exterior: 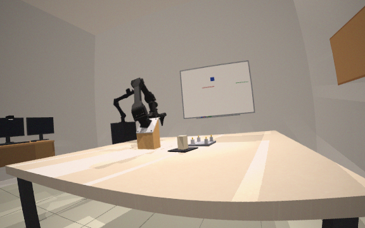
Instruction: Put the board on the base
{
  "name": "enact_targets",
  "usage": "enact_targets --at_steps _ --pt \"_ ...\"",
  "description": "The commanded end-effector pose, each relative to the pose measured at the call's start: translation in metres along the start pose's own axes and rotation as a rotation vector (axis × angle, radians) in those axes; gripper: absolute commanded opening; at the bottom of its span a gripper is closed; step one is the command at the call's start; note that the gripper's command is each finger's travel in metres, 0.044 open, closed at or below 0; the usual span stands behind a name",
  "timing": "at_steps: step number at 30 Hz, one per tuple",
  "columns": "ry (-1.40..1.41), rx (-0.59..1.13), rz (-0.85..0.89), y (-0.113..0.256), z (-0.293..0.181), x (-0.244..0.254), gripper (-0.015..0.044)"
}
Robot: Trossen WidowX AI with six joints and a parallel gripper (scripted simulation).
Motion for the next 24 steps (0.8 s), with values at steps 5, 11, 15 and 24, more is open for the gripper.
enact_targets --at_steps 5,11,15,24 --pt "-0.347 -0.012 -0.056 0.020 -0.001 0.046 0.0440" --pt "-0.960 0.015 -0.083 0.057 0.007 0.128 0.0440" --pt "-1.441 0.020 -0.101 0.076 0.027 0.193 0.0440" --pt "-2.267 0.004 -0.110 0.091 0.086 0.293 0.0440"
Point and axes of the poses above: the point midway between the two fingers, 35 mm back from their tips, its own y axis back along the fingers, its own x axis across the jaws, z = x × y, the point moved 8 cm from there along y, back along the fingers, and after that the axes turned 2 degrees about y, right-handed, at the moved point
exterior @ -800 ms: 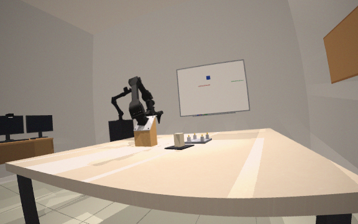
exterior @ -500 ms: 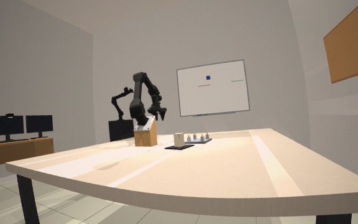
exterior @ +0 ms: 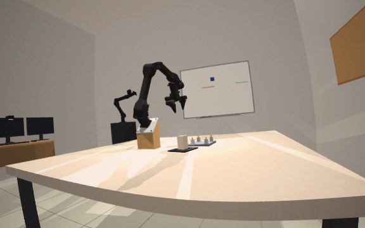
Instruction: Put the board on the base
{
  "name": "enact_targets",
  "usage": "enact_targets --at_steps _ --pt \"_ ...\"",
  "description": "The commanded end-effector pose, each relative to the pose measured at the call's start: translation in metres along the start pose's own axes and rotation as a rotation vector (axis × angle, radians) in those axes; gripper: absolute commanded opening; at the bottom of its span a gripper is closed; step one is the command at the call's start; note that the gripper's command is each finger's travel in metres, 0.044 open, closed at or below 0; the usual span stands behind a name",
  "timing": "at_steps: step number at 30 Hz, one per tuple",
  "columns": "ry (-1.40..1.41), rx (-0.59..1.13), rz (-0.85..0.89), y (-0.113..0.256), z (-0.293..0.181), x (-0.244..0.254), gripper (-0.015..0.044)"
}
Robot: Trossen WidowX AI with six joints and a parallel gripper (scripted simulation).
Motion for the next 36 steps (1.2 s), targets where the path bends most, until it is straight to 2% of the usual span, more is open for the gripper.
enact_targets --at_steps 1,15,27,30,36 --pt "-0.470 0.022 0.000 0.012 -0.064 0.024 0.0440" --pt "-1.795 0.133 0.008 0.017 -0.205 0.134 0.0440" --pt "-2.917 0.402 -0.033 0.006 -0.261 0.268 0.0440" --pt "-3.038 0.450 -0.047 0.005 -0.262 0.283 0.0440" --pt "-3.038 0.450 -0.047 0.005 -0.262 0.283 0.0440"
Point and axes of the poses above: the point midway between the two fingers, 35 mm back from their tips, its own y axis back along the fingers, its own x axis across the jaws, z = x × y, the point moved 8 cm from there along y, back along the fingers, and after that the axes turned 2 degrees about y, right-handed, at the moved point
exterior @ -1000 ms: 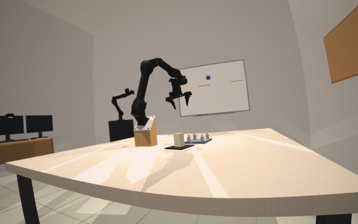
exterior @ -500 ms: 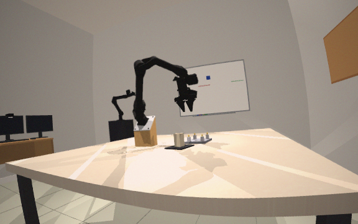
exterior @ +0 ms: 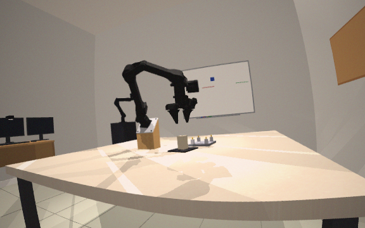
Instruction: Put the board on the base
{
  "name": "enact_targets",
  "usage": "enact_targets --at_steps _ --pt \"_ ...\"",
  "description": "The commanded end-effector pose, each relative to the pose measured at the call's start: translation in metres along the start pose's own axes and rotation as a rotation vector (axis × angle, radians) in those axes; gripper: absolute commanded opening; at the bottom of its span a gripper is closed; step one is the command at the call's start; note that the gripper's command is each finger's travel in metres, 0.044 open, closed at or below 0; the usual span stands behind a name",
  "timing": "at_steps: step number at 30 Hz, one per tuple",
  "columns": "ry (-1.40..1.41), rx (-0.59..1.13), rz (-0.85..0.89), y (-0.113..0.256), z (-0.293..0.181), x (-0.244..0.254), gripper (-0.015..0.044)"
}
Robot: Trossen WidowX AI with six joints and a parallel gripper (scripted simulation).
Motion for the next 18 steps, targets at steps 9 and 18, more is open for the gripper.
enact_targets --at_steps 9,18 --pt "-0.020 -0.003 -0.009 -0.040 -0.004 -0.003 0.0440" --pt "-0.020 -0.003 -0.009 -0.054 -0.005 -0.003 0.0440"
Point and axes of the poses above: the point midway between the two fingers, 35 mm back from their tips, its own y axis back along the fingers, its own x axis across the jaws, z = x × y, the point moved 8 cm from there along y, back along the fingers, and after that the axes turned 2 degrees about y, right-handed, at the moved point
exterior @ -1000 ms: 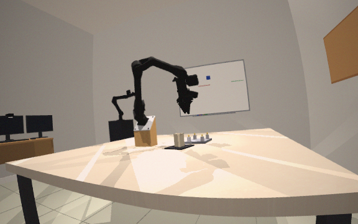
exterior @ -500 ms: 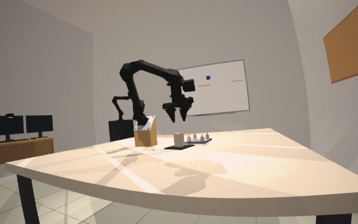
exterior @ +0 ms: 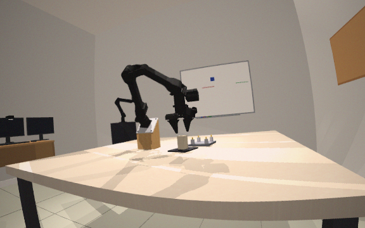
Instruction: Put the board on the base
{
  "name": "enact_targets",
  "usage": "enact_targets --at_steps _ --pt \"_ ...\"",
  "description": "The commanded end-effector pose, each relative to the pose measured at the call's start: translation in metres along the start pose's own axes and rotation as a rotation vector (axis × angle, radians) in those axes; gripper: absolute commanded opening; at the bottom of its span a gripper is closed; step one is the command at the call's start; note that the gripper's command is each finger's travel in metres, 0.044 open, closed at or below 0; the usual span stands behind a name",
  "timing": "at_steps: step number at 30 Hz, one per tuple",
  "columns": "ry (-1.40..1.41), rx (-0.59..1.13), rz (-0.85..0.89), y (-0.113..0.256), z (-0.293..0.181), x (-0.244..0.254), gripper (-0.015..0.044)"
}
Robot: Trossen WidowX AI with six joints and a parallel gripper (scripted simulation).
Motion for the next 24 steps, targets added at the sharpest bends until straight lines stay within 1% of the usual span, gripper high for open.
enact_targets --at_steps 1,24 --pt "0.013 0.007 -0.008 -0.007 -0.002 0.001 0.0440" --pt "0.014 0.007 -0.008 -0.044 -0.002 0.001 0.0440"
Point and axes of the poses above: the point midway between the two fingers, 35 mm back from their tips, its own y axis back along the fingers, its own x axis across the jaws, z = x × y, the point moved 8 cm from there along y, back along the fingers, and after that the axes turned 2 degrees about y, right-handed, at the moved point
